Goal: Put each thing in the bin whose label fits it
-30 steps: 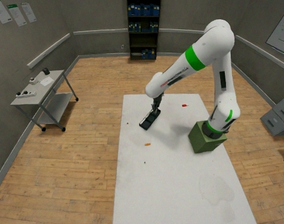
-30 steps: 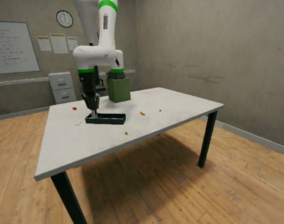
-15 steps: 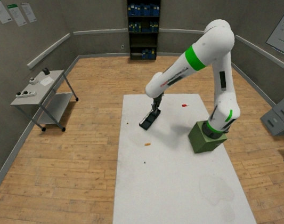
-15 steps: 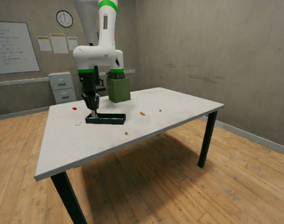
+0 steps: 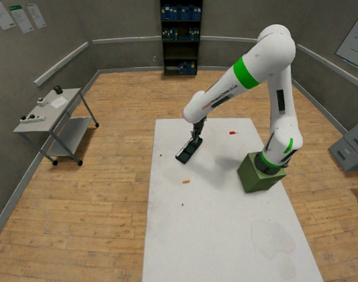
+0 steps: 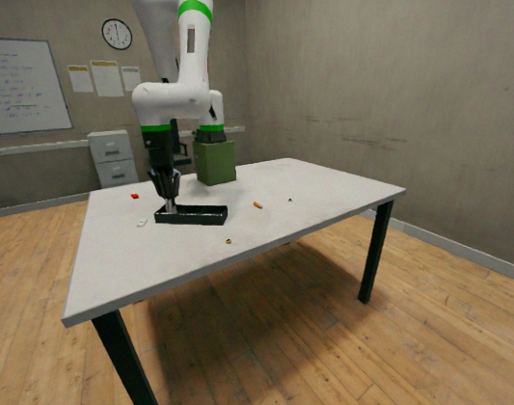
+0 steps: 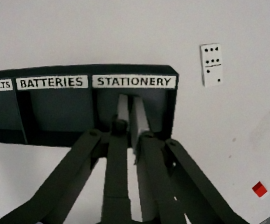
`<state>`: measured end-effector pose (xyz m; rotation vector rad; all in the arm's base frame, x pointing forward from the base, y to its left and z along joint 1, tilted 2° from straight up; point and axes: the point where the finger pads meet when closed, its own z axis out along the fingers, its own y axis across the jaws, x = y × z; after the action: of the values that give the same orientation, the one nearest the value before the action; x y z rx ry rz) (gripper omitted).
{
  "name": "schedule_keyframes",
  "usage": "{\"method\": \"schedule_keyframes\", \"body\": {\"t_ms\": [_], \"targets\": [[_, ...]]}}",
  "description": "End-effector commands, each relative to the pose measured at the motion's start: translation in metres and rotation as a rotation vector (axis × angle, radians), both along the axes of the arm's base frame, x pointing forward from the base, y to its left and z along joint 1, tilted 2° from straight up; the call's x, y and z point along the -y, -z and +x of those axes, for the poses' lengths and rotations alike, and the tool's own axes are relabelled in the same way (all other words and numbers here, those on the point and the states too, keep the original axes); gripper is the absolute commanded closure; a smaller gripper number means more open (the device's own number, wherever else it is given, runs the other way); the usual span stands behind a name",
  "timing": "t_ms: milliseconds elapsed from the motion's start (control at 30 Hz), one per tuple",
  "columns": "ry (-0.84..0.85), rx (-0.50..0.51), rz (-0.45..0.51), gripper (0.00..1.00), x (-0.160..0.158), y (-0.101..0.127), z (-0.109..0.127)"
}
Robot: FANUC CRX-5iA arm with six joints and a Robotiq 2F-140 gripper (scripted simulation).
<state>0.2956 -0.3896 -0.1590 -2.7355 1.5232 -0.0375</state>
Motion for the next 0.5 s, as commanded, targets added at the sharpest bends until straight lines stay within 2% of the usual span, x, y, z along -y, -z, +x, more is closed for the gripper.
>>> {"method": "schedule_keyframes", "body": {"t_ms": [0, 467], "targets": [[0.0, 0.0, 0.0, 0.85, 0.0, 0.0, 0.0], [0.0, 0.0, 0.0, 0.85, 0.0, -0.013, 0.0]]}}
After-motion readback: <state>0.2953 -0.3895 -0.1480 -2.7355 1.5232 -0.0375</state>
